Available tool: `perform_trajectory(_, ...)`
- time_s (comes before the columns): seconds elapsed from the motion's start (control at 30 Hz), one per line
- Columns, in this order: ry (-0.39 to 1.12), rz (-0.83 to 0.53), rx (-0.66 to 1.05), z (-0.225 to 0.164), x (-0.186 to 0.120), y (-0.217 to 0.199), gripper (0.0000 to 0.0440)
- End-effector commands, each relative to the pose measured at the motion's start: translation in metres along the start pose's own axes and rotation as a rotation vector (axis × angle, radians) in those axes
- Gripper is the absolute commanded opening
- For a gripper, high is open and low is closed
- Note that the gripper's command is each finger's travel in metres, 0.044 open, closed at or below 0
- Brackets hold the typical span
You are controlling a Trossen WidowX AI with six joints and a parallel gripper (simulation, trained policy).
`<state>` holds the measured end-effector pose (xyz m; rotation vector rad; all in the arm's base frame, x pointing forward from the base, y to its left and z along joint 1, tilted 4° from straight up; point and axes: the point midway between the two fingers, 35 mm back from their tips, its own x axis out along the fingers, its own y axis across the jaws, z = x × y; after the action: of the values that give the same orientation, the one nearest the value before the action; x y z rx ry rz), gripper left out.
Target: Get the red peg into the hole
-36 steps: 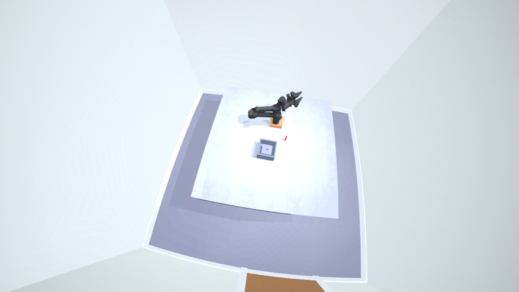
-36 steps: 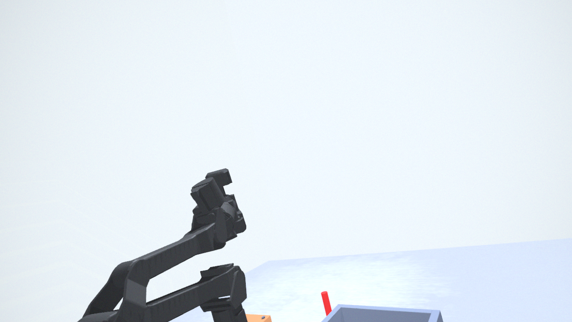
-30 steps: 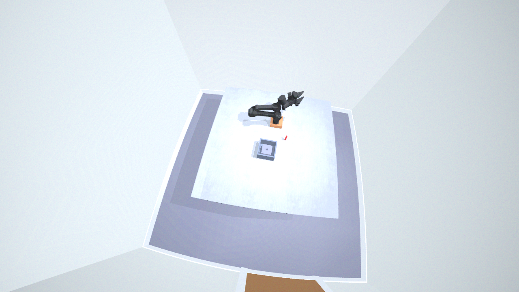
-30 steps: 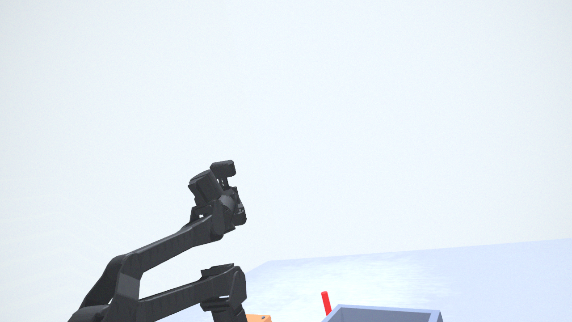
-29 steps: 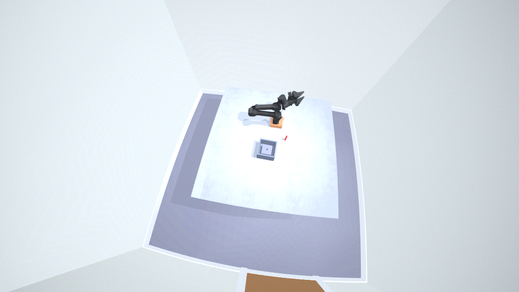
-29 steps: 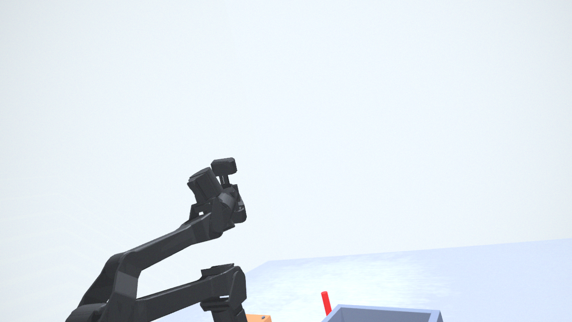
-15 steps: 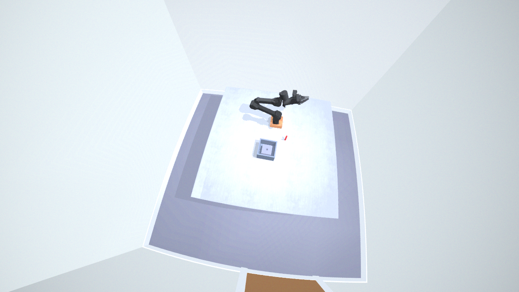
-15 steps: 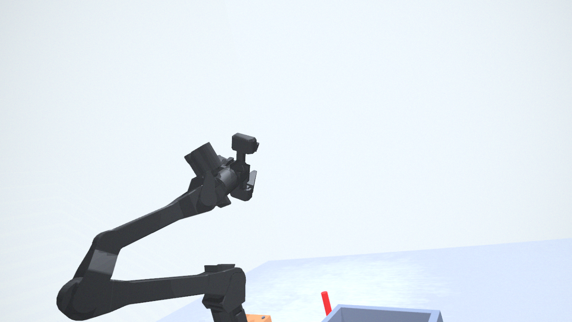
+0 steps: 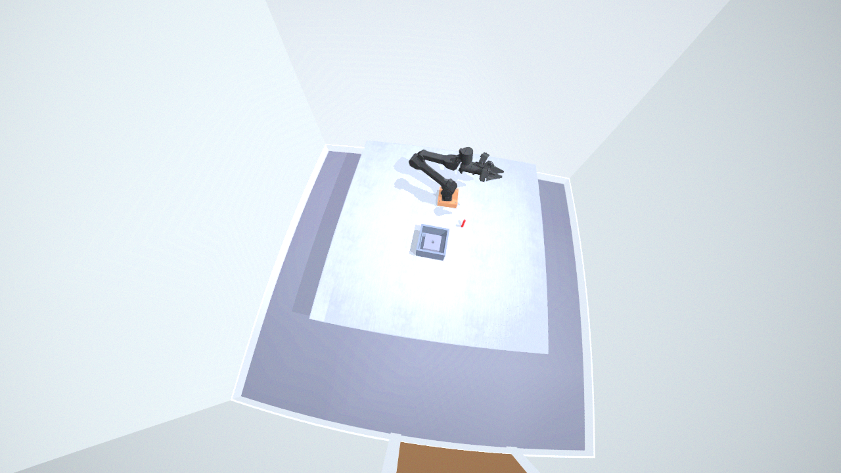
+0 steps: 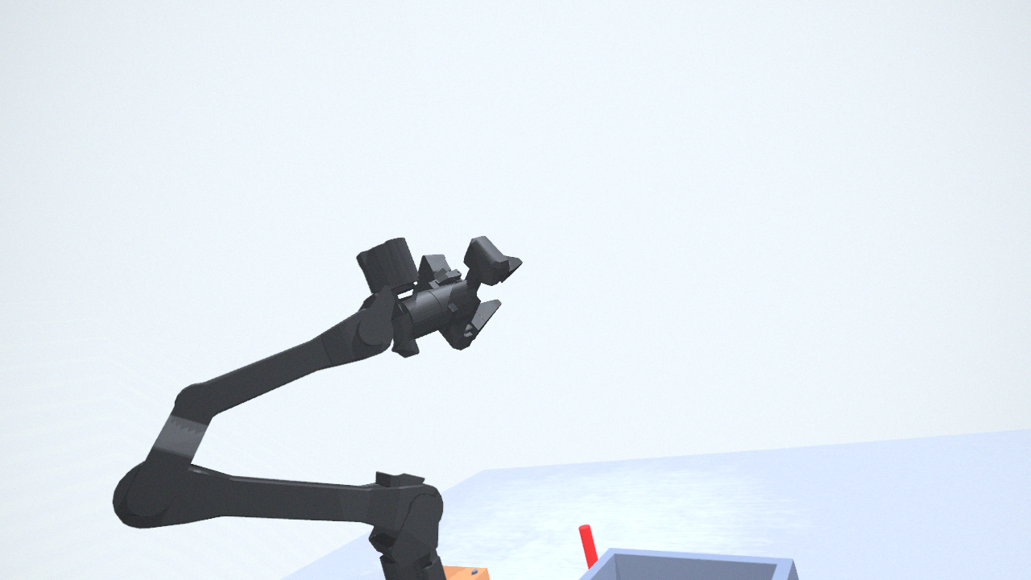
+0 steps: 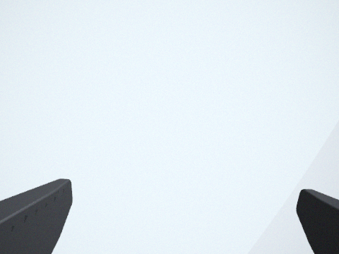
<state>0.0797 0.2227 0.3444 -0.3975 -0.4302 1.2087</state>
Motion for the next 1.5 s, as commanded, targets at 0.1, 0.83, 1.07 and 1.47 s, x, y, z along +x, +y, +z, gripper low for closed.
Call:
perform_trajectory(0.1, 0.14, -0.059, 0.158, -0.025, 0.005, -0.014, 0.044)
perform_trajectory(0.83, 0.577, -0.35, 0.721, -0.12, -0.007, -0.045, 0.044)
perform_trajectory(1.07, 0.706, -0.469, 0.892, -0.15, -0.019, -0.047, 0.044)
perform_trajectory(1.47, 0.927, -0.699, 1.164, -0.197, -0.047, -0.041, 0.044)
